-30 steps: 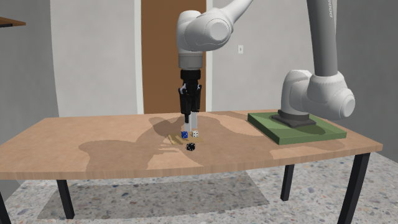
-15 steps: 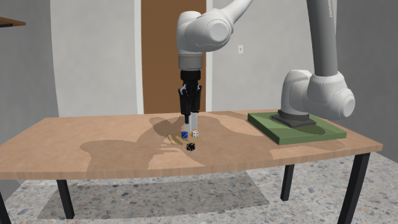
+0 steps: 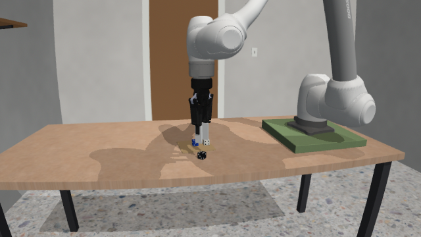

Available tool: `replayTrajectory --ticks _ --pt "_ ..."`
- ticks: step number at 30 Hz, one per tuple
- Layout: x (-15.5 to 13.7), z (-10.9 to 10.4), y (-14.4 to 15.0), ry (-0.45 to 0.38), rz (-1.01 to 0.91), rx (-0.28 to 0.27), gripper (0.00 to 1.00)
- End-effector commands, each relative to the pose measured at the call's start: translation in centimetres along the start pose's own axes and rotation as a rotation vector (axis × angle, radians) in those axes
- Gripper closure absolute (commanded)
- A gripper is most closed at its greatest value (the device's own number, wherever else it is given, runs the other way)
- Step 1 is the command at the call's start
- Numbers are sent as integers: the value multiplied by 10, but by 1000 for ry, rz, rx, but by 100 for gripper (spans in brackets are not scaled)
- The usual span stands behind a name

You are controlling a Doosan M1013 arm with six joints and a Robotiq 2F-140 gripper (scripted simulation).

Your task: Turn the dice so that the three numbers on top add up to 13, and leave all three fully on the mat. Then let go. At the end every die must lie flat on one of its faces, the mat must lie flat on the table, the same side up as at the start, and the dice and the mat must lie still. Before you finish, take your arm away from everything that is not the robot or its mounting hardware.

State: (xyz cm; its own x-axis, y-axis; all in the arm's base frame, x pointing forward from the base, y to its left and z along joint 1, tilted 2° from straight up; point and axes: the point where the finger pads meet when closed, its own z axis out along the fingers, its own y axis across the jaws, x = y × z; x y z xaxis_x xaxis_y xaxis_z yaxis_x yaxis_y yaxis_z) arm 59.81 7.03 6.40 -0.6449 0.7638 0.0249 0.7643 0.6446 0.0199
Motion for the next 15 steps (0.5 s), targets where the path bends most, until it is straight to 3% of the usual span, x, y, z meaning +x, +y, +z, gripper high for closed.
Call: replayTrajectory --ticks 1,15 --pt "0 6 0 0 0 0 75" --pt "0 24 0 0 0 0 75"
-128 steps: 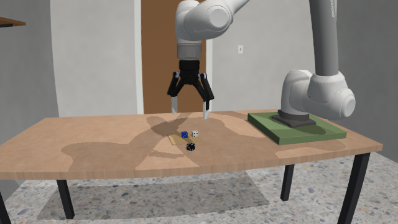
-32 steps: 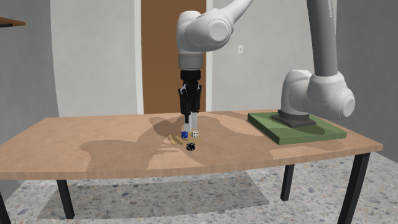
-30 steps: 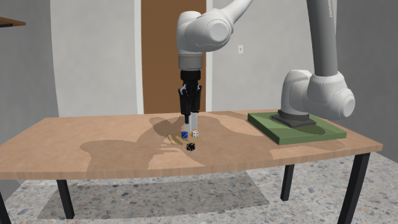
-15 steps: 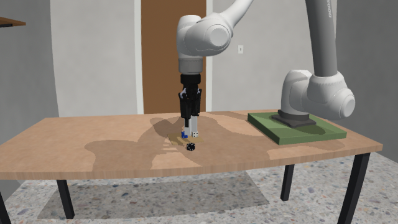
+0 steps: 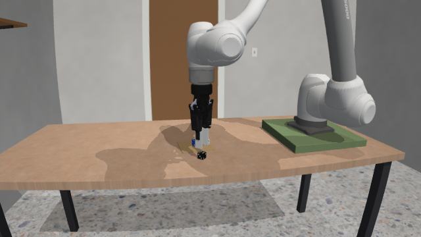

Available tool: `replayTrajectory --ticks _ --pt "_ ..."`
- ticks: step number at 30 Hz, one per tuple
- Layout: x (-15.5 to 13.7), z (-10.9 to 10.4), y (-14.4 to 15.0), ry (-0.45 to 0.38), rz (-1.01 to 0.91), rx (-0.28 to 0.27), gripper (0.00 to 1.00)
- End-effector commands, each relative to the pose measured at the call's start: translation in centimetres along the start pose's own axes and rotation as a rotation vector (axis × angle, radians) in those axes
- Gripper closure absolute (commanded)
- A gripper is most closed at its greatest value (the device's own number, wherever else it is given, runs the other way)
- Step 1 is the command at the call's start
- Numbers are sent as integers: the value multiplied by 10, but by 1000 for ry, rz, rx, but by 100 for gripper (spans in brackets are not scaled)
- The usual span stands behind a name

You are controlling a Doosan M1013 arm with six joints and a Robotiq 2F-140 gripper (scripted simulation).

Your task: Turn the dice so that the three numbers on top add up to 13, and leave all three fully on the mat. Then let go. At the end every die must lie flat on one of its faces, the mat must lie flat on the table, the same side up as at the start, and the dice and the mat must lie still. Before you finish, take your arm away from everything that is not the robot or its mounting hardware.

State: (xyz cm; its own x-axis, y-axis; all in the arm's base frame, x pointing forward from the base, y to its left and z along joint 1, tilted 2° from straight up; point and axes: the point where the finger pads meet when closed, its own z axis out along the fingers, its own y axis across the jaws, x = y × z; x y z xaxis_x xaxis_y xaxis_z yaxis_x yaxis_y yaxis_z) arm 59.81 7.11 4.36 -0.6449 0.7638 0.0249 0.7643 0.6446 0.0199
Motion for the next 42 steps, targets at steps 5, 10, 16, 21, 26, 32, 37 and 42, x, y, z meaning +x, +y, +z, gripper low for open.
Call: replayTrajectory --ticks 5,10,16,21,26,32,37,42 --pt "0 9 0 0 0 0 75" --pt "0 12 0 0 0 0 75" --pt "0 15 0 0 0 0 75" --pt "0 15 0 0 0 0 75" --pt "0 15 0 0 0 0 75" --pt "0 15 0 0 0 0 75" --pt "0 15 0 0 0 0 75" --pt "0 15 0 0 0 0 75"
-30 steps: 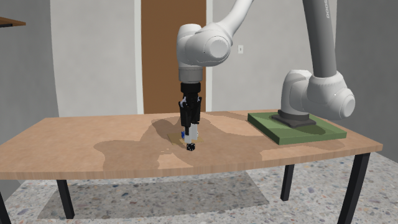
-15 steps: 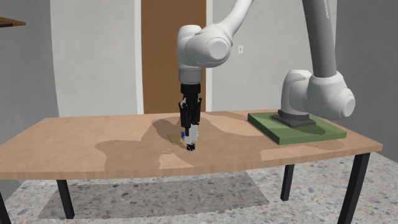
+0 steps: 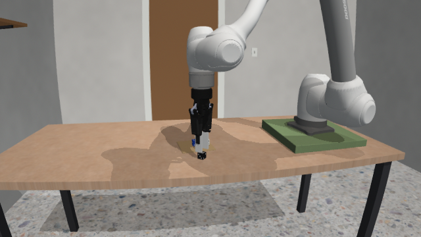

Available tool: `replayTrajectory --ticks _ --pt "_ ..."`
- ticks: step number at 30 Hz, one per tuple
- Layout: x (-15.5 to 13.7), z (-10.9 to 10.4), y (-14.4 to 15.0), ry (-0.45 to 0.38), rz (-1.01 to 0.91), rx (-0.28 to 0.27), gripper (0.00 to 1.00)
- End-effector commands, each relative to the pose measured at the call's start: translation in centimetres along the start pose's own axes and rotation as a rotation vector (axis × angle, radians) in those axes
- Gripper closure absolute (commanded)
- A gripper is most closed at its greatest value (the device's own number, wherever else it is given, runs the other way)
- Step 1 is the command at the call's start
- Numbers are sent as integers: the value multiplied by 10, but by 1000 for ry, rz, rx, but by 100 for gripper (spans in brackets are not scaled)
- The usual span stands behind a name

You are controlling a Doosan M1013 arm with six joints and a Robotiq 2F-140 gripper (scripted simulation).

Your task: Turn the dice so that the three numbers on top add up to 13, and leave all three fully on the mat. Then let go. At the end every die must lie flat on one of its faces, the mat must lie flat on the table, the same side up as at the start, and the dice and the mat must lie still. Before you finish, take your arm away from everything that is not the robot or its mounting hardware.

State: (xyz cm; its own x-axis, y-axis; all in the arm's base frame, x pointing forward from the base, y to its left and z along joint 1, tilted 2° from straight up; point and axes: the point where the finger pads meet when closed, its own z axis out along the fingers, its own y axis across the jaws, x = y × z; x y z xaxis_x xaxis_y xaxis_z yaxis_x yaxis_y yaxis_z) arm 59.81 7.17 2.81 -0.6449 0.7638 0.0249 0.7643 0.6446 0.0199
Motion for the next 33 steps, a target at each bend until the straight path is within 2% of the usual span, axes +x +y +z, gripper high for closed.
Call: replayTrajectory --ticks 1,22,33 --pt "0 0 0 0 0 0 75" --pt "0 1 0 0 0 0 75" --pt "0 18 0 0 0 0 75"
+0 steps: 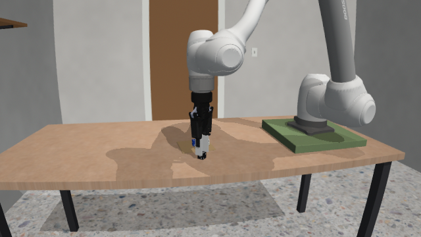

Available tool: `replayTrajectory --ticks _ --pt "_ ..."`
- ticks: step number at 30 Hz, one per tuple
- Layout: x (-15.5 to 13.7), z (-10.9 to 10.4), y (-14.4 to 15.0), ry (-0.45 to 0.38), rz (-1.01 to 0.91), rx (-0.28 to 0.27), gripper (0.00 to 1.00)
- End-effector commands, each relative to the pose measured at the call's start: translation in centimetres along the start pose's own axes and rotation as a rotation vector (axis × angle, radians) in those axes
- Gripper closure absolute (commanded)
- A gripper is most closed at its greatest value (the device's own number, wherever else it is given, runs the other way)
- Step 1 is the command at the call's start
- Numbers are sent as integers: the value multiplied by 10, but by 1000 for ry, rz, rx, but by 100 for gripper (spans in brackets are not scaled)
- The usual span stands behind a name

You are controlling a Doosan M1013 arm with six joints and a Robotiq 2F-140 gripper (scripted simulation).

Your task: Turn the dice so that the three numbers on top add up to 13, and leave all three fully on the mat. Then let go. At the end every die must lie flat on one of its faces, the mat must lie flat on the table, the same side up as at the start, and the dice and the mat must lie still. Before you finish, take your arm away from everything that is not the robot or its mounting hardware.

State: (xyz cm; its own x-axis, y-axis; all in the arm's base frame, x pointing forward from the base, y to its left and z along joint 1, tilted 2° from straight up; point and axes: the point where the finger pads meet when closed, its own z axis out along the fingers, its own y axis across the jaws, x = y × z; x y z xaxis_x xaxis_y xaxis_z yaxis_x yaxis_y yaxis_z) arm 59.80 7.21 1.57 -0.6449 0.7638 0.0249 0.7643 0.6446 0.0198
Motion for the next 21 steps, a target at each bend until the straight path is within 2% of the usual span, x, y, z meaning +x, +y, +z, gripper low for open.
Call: replayTrajectory --ticks 1,11,21 --pt "0 7 0 0 0 0 75" --pt "0 17 0 0 0 0 75" --pt "0 19 0 0 0 0 75"
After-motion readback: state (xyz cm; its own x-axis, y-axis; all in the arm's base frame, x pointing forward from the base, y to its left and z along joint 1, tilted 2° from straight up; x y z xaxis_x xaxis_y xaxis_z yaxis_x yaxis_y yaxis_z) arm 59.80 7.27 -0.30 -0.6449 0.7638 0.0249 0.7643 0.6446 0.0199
